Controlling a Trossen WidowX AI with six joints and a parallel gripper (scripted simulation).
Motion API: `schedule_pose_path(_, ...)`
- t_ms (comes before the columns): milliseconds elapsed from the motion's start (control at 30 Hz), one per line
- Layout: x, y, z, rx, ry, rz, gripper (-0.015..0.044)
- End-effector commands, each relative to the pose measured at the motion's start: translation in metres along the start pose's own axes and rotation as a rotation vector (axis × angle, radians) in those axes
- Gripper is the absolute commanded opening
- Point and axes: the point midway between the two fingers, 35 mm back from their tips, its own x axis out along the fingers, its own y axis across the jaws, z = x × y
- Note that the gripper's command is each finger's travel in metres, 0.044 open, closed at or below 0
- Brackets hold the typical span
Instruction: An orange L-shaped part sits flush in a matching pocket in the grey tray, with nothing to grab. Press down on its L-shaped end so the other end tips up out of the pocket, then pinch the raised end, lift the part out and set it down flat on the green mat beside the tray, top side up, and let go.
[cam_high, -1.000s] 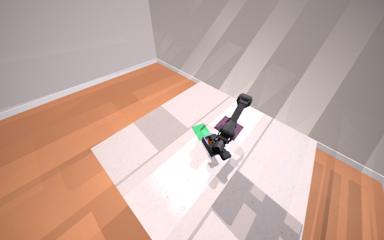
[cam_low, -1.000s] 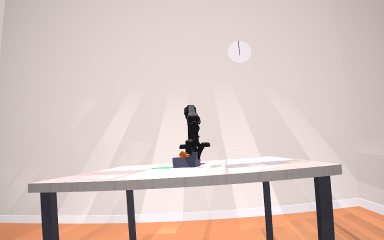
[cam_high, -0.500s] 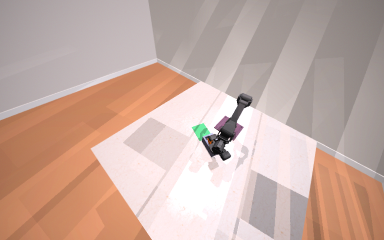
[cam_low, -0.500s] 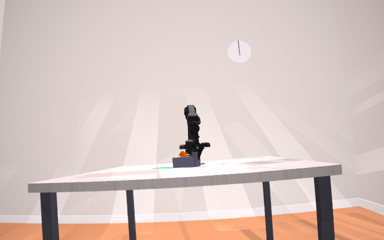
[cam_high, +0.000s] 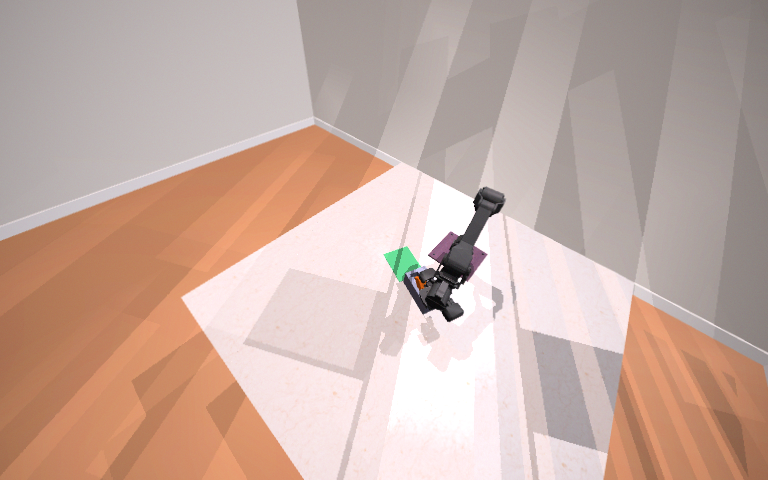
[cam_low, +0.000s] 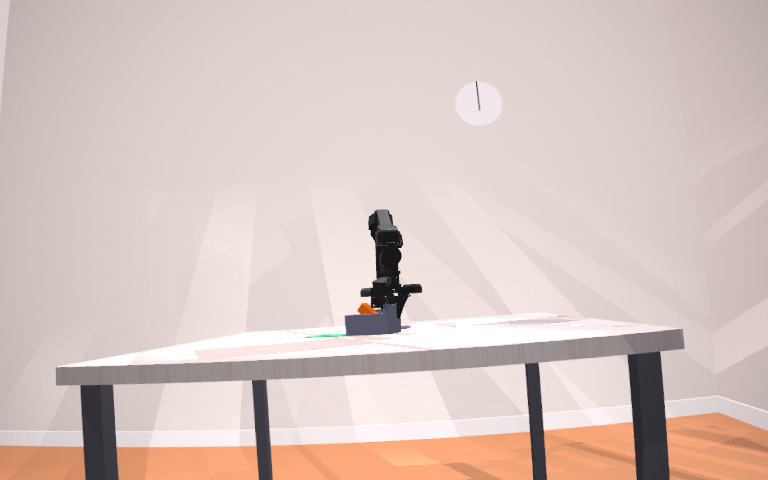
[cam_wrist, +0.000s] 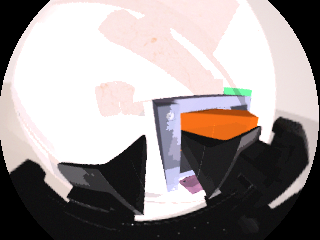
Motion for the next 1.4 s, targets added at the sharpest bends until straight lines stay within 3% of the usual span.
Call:
schedule_pose_path(0, -0.007, 0.006, 0.001, 0.004, -0.003, 0.000, 0.0180)
schedule_pose_path(167, -0.020, 0.006, 0.002, 0.004, -0.004, 0.000, 0.0180)
schedule_pose_path(433, -0.099, -0.005, 0.001, 0.004, -0.004, -0.001, 0.0180)
schedule_pose_path(1367, -0.098, -0.004, 0.001, 0.008, -0.013, 0.006, 0.0180)
